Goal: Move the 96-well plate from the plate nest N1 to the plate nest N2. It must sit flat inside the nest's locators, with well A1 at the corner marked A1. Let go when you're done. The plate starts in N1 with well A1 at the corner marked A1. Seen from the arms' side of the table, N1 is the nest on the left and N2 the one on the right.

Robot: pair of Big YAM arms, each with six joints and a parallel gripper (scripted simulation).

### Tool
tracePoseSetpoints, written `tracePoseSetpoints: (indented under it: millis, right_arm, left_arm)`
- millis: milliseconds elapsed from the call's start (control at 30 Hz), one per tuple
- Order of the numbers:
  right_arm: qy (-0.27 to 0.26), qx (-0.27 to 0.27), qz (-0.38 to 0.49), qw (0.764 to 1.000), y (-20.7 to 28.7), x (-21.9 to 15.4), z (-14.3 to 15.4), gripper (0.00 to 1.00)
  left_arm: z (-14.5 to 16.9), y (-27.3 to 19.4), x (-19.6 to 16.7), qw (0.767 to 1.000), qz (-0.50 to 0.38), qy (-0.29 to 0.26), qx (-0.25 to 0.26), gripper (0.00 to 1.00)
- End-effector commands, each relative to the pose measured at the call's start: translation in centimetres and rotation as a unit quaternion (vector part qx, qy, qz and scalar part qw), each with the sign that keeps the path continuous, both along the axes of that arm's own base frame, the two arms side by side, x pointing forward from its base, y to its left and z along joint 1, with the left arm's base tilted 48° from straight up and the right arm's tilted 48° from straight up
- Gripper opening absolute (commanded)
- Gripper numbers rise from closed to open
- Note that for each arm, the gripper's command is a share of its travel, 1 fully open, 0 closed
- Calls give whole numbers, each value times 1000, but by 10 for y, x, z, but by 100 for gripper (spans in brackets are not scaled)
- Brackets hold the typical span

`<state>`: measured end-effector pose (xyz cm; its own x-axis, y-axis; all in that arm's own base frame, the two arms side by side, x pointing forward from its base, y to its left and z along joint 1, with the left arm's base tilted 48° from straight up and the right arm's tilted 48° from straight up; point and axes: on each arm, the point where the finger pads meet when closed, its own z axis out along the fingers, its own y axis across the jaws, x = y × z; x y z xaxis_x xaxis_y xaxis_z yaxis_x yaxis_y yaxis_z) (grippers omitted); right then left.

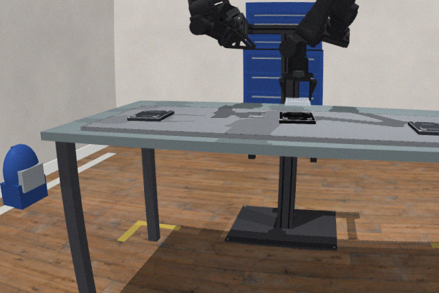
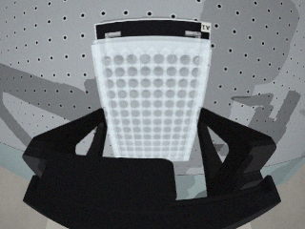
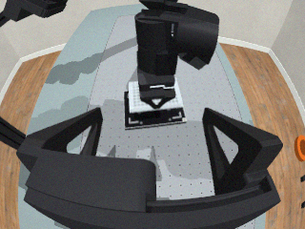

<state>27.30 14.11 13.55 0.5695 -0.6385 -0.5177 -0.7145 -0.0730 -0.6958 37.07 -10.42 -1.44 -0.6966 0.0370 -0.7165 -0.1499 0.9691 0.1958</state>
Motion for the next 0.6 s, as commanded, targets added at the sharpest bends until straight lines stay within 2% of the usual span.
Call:
tracePoseSetpoints:
  millis: [0, 567]
  right_arm:
    - [-11, -1, 6, 1000, 1, 2, 5, 100]
    - [-11, -1, 6, 1000, 1, 2, 5, 100]
  left_arm:
    - [-6, 2, -3, 1000, 5, 8, 3, 78]
    - [-28, 5, 19, 1000, -2, 7, 1, 78]
